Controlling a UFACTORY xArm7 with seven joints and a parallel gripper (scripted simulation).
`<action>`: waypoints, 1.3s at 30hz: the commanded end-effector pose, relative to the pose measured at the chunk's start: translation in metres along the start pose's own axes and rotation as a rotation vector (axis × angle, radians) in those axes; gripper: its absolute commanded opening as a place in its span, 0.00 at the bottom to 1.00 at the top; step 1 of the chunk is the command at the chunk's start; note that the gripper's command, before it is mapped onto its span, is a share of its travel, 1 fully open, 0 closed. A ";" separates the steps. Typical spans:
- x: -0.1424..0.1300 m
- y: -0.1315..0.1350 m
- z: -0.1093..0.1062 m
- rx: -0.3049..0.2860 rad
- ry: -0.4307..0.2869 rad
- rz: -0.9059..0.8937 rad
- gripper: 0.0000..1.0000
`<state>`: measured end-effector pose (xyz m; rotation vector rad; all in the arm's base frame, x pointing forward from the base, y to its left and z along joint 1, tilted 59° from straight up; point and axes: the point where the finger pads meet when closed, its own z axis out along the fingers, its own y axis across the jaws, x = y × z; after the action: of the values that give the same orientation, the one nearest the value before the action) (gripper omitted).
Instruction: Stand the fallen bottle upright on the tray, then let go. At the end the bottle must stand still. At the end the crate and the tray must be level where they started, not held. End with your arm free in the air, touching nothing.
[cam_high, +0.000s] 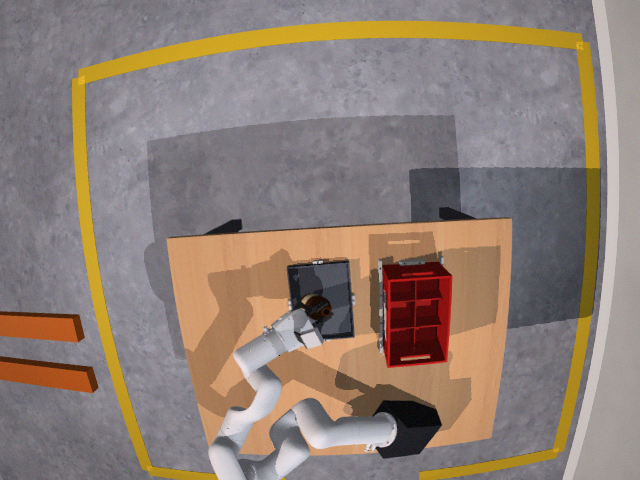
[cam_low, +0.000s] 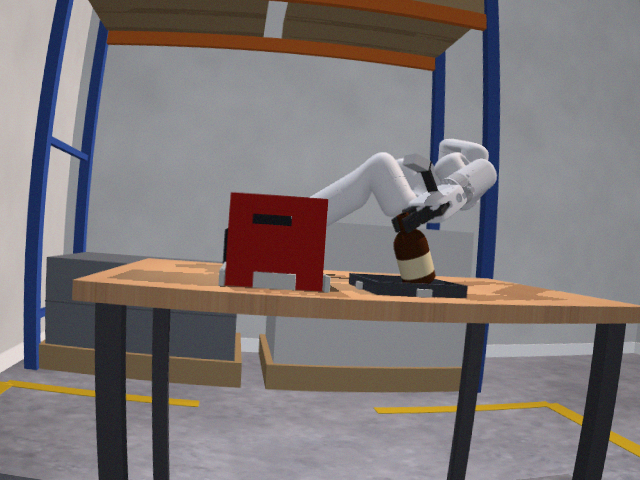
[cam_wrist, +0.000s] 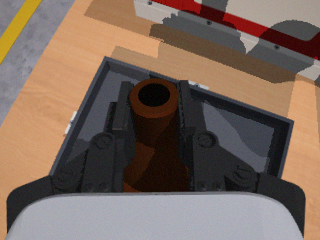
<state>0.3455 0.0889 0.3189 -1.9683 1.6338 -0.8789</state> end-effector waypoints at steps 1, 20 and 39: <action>0.000 0.000 0.000 0.001 0.000 0.002 0.00; 0.000 0.000 0.000 0.001 0.000 0.002 0.00; 0.000 0.000 0.000 0.001 0.000 0.002 1.00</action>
<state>0.3458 0.0897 0.3184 -1.9680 1.6338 -0.8791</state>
